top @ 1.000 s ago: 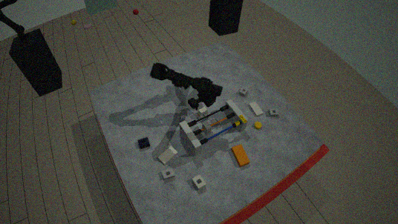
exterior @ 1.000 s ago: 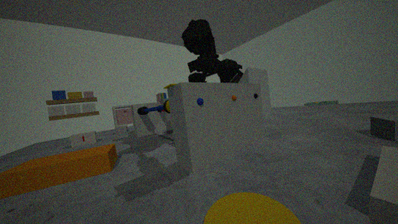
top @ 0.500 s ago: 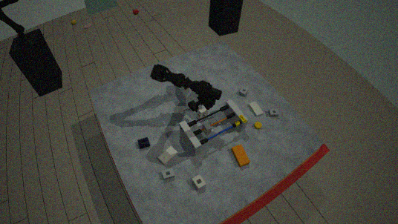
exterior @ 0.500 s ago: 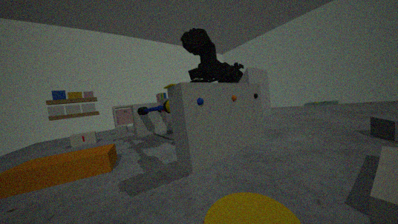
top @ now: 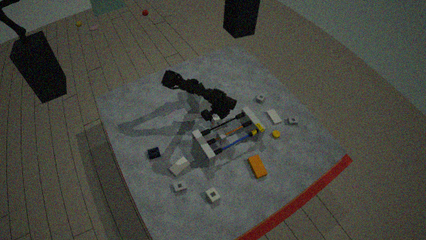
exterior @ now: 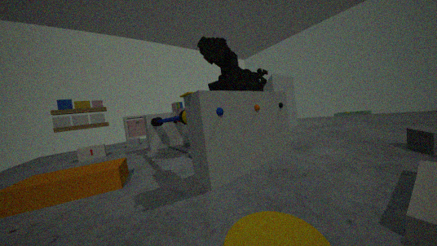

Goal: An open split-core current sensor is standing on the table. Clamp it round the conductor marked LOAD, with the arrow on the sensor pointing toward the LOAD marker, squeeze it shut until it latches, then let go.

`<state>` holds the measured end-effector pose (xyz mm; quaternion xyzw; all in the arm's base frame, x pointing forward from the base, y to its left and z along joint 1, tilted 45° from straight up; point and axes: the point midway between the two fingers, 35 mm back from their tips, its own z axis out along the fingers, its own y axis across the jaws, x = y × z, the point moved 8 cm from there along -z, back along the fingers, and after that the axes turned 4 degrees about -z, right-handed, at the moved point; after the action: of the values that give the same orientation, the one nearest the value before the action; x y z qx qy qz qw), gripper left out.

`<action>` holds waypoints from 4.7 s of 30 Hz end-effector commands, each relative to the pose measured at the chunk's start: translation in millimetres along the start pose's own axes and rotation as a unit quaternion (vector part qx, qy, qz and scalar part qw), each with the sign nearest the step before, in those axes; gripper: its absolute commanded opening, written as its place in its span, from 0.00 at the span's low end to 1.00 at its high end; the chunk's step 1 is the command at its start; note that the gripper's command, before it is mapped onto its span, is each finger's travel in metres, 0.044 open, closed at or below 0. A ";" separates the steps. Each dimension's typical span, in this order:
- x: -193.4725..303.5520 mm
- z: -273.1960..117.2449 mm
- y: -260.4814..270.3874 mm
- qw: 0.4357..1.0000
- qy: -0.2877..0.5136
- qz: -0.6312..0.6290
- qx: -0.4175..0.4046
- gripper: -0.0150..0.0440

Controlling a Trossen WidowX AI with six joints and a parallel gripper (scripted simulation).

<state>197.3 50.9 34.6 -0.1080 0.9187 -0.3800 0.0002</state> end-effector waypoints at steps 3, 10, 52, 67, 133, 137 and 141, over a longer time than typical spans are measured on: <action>-0.3 -0.6 -0.2 1.000 0.000 0.001 0.000 0.72; -0.3 -0.6 -0.2 1.000 0.000 0.001 0.000 0.64; -40.4 -127.8 5.9 0.991 0.000 -0.133 -0.003 0.25; -99.1 -134.3 12.1 0.948 -0.003 -0.317 -0.003 0.25; -217.2 -62.3 18.7 0.737 -0.003 -0.676 0.003 0.25; -216.8 -55.8 18.6 0.737 -0.002 -0.676 0.003 0.25; -217.2 -58.0 18.7 0.739 -0.003 -0.674 0.001 0.25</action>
<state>401.1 146.3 44.5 -0.7000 0.6056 -0.2812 -0.2532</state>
